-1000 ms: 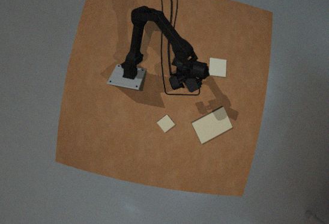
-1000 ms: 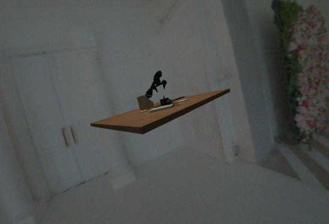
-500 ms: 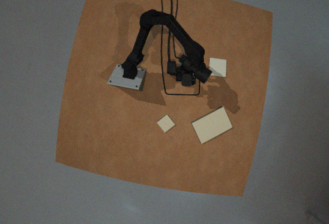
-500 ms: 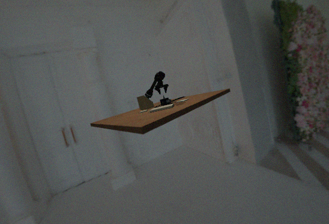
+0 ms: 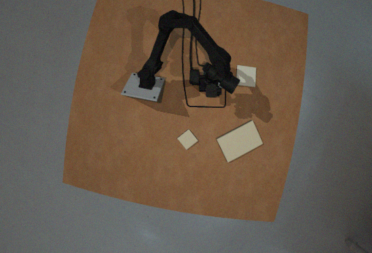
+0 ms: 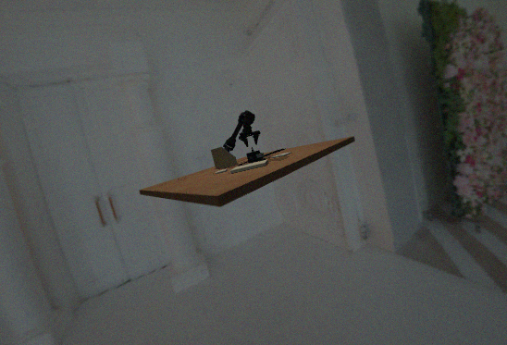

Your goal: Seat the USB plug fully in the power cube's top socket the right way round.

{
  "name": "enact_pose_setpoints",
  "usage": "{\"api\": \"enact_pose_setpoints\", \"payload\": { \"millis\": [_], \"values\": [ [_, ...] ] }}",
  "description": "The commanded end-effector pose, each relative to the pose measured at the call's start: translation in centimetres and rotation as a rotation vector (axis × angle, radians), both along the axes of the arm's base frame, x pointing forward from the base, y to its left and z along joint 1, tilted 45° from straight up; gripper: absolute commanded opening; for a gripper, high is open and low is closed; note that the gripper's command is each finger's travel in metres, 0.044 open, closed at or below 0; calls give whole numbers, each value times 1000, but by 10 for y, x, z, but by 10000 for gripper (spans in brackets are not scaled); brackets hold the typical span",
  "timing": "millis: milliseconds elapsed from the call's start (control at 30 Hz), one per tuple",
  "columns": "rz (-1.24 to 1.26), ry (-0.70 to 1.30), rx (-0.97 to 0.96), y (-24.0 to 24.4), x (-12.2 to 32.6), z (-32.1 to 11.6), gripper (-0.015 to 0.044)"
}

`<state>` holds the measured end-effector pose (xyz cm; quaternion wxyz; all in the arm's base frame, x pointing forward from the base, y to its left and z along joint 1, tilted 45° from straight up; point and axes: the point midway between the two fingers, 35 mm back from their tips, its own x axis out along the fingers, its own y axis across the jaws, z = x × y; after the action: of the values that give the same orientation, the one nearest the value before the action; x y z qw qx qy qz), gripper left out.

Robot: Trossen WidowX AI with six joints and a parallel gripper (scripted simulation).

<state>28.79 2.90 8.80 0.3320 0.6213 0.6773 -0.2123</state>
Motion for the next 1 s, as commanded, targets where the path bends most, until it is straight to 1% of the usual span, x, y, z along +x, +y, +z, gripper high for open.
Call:
{"api": "enact_pose_setpoints", "payload": {
  "millis": [0, 600, 967],
  "values": [
    [-4, 10, 5, 4, -2, -4, 440],
    [-4, 10, 6, 14, -2, -13, 440],
    [2, 1, 1, 12, -1, -12, 151]
  ]
}}
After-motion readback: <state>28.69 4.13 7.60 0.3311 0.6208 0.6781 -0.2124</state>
